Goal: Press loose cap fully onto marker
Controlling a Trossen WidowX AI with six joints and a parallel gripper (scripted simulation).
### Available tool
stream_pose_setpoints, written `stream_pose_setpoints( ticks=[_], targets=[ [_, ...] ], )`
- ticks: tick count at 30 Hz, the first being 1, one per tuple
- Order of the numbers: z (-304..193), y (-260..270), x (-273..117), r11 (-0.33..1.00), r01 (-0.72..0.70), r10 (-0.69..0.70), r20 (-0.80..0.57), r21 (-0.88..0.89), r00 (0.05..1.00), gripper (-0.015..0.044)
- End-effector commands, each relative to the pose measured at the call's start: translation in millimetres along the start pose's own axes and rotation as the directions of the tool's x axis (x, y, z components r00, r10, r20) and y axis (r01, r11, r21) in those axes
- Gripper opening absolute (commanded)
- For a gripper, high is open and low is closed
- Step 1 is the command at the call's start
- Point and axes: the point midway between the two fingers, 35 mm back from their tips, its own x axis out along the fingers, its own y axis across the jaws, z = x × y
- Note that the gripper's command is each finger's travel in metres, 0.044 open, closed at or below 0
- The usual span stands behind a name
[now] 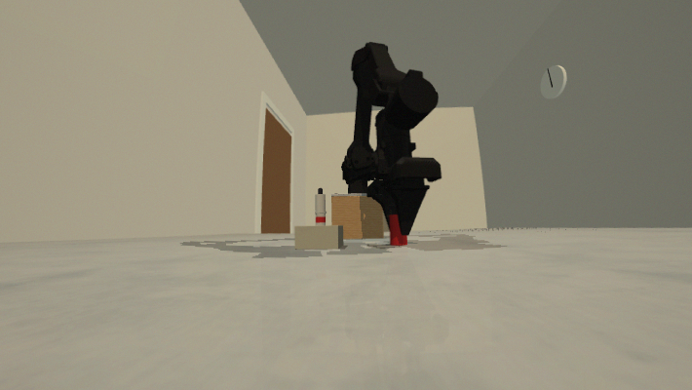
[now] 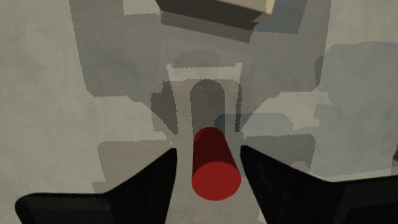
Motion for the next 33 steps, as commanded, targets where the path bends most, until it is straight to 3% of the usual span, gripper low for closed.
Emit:
stream_pose_setpoints(
  ticks=[1, 4, 13, 16, 33],
  targets=[
    [0, -2, 5, 1.000, 0.008, -0.008, 0.004, 0.005, 1.000, 0.0213],
    [0, -2, 5, 1.000, 0.008, -0.008, 0.004, 0.005, 1.000, 0.0134],
    [0, -1, 5, 1.000, 0.008, -0.008, 0.004, 0.005, 1.000, 0.0074],
    [0, -1, 1, 1.000, 0.007, -0.007, 0.004, 0.005, 1.000, 0.0000],
    [-1, 1, -45, 1.000, 0.007, -0.007, 0.004, 0.005, 1.000, 0.0000]
  ],
)
